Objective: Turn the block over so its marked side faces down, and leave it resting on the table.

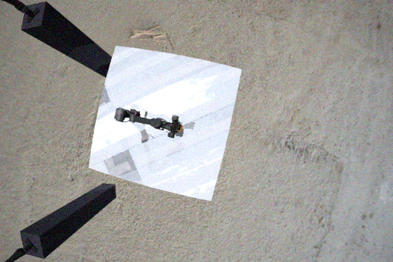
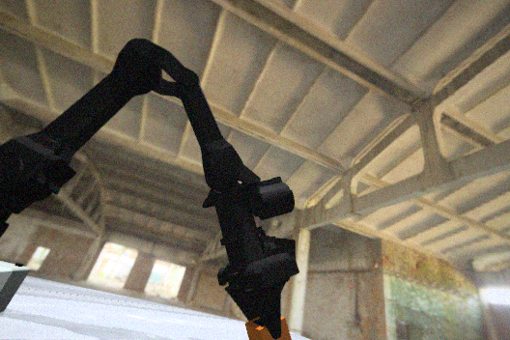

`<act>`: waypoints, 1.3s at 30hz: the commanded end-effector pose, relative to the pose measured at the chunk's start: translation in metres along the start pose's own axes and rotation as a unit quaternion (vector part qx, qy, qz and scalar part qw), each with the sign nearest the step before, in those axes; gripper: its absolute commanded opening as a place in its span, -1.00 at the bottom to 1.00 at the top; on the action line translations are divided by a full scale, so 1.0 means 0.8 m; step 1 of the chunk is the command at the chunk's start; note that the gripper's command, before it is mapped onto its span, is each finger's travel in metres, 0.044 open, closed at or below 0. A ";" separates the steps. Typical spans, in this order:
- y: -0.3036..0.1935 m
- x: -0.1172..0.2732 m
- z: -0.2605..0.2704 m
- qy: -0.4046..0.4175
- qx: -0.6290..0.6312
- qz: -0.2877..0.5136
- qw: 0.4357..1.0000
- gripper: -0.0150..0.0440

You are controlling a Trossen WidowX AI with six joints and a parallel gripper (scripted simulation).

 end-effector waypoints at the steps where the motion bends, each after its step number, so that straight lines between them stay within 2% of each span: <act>1: 0.002 0.001 0.001 0.004 0.002 -0.013 1.000 -0.49; 19: -0.015 -0.043 -0.003 0.029 -0.001 -0.146 0.989 -0.49; 39: -0.047 -0.038 -0.008 0.052 0.001 -0.280 0.958 -0.49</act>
Point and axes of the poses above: the point midway between the two fingers, 35 mm back from their tips, its own x axis back along the fingers, its own z axis across the jaws, y = z × x, the point moved 4 cm from there along x, back along the fingers, and after that the axes turned 10 degrees about -x, right-handed, at the moved point
